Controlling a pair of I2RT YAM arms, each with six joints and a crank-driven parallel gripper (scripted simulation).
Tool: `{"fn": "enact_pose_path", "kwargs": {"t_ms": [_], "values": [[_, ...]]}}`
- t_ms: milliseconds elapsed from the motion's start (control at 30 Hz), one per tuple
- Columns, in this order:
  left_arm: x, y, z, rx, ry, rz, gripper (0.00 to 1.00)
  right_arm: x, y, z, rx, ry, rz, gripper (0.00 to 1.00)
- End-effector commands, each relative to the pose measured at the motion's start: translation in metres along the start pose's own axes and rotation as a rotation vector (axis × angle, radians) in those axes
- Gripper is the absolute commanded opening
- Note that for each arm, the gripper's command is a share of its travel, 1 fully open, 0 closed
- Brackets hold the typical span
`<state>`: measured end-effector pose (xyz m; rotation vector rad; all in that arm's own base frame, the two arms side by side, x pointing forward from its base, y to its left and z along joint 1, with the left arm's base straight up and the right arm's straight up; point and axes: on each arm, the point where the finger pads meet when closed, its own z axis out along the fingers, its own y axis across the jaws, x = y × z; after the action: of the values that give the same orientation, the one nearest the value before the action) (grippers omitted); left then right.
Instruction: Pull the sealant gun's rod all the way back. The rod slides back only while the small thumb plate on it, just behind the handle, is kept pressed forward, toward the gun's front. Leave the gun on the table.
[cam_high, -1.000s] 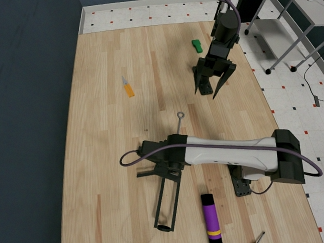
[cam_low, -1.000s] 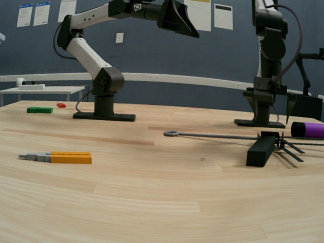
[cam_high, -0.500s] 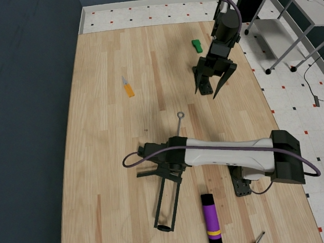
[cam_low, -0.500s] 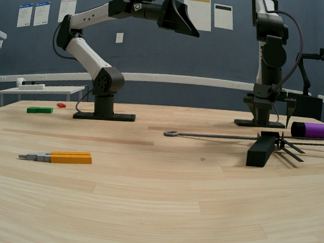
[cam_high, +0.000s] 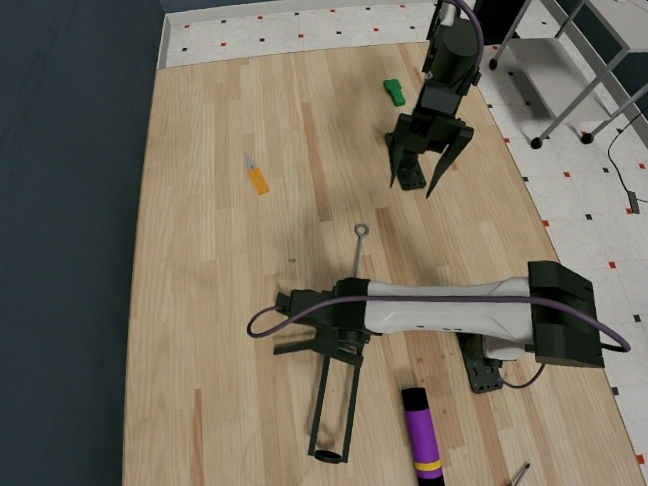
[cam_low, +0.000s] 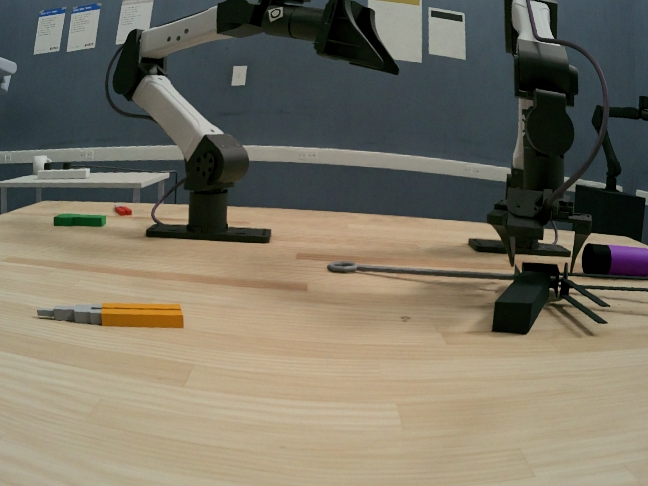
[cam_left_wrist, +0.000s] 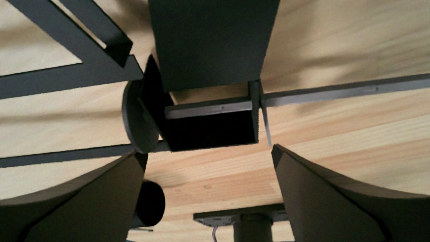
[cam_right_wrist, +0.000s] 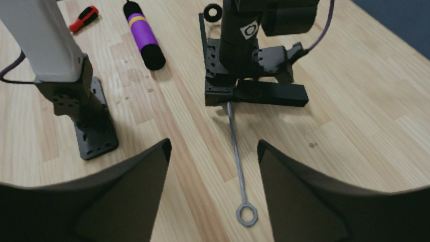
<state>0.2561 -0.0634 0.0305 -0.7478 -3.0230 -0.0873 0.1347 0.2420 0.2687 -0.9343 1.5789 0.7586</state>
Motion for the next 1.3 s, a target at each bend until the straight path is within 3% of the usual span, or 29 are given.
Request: {"fn": "enact_pose_path", "kwargs": {"t_ms": [0, 333, 433, 800, 833, 867, 1000, 1033, 1100, 1133, 1267], "values": [[-0.005, 0.005, 0.009, -0.016, -0.013, 0.004, 1.00, -0.015, -0.001, -0.002, 0.010, -0.037, 0.007, 0.70], [-0.005, 0.004, 0.010, -0.010, -0.014, 0.004, 1.00, -0.015, -0.001, -0.002, 0.010, -0.037, 0.007, 0.70], [-0.007, 0.004, 0.006, -0.012, -0.033, 0.003, 0.73, -0.015, -0.001, -0.002, 0.010, -0.037, 0.007, 0.70], [-0.006, 0.002, 0.006, -0.011, -0.033, -0.008, 0.59, -0.015, -0.001, -0.002, 0.010, -0.037, 0.007, 0.70], [-0.006, 0.002, 0.006, -0.011, -0.033, -0.008, 0.46, -0.015, -0.001, -0.002, 0.010, -0.037, 0.007, 0.70], [-0.006, 0.002, 0.006, -0.011, -0.033, -0.008, 0.56, -0.015, -0.001, -0.002, 0.010, -0.037, 0.007, 0.70], [-0.005, 0.004, -0.001, -0.017, -0.024, 0.002, 0.56, -0.015, -0.001, -0.002, 0.010, -0.037, 0.007, 0.70], [-0.005, 0.004, -0.001, -0.017, -0.024, 0.002, 0.68, -0.015, -0.001, -0.002, 0.010, -0.037, 0.007, 0.70], [-0.005, 0.004, -0.001, -0.017, -0.024, 0.002, 0.68, -0.015, -0.001, -0.002, 0.010, -0.037, 0.007, 0.70], [-0.005, 0.004, -0.001, -0.017, -0.024, 0.002, 0.81, -0.015, -0.001, -0.002, 0.010, -0.037, 0.007, 0.70], [-0.010, 0.003, -0.018, -0.024, -0.056, 0.001, 0.82, -0.015, -0.001, -0.002, 0.010, -0.037, 0.007, 0.70]]}}
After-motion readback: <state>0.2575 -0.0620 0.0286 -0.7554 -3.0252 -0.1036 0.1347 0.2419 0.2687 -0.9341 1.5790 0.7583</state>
